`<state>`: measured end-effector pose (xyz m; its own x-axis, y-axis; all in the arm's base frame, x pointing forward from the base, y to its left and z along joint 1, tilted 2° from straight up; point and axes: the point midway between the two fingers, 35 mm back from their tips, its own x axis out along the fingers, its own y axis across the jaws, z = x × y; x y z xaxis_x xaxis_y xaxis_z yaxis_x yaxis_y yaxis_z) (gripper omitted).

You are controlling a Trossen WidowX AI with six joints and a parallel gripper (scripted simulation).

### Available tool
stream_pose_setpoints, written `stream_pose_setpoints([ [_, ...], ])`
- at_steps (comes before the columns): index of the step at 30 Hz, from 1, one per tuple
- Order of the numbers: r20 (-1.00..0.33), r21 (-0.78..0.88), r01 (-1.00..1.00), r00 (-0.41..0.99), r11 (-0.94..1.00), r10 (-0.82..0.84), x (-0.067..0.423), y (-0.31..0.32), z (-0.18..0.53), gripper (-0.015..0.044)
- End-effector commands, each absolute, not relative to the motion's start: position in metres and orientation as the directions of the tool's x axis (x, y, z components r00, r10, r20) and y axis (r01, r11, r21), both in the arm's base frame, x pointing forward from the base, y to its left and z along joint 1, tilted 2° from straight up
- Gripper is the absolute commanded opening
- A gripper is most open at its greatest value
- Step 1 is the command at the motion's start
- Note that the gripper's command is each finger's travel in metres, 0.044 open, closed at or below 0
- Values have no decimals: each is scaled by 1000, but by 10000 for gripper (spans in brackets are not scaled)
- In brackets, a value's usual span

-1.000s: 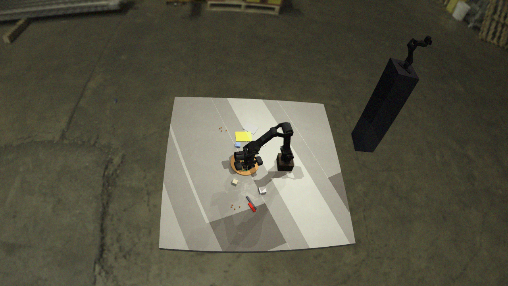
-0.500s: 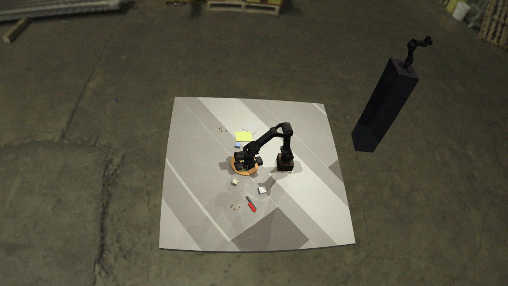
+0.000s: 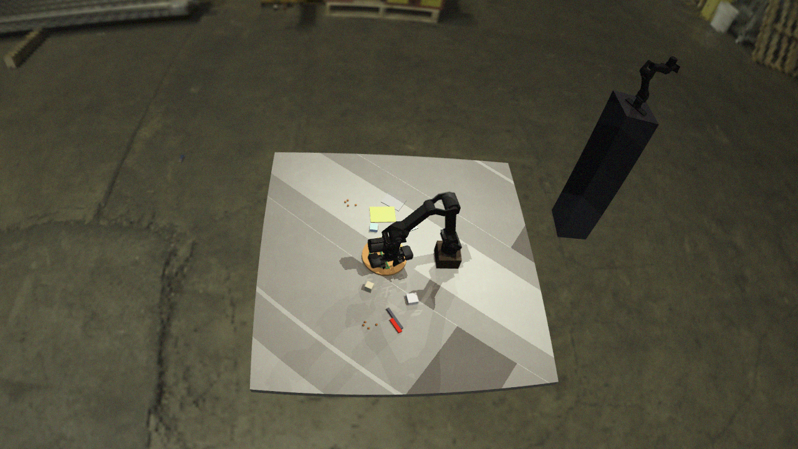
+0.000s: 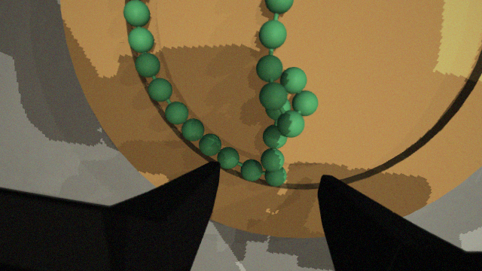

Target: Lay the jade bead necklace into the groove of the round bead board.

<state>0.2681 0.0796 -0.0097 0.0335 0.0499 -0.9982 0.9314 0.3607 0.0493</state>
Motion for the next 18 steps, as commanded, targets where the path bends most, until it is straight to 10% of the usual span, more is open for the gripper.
stream_pose_setpoints([
  [1, -998, 50, 931, 34, 361, 50, 268, 80, -10, 315],
  [6, -999, 42, 932, 27, 359, 47, 266, 79, 0, 440],
  [18, -999, 40, 933, 25, 358, 47, 265, 78, 2, 440],
])
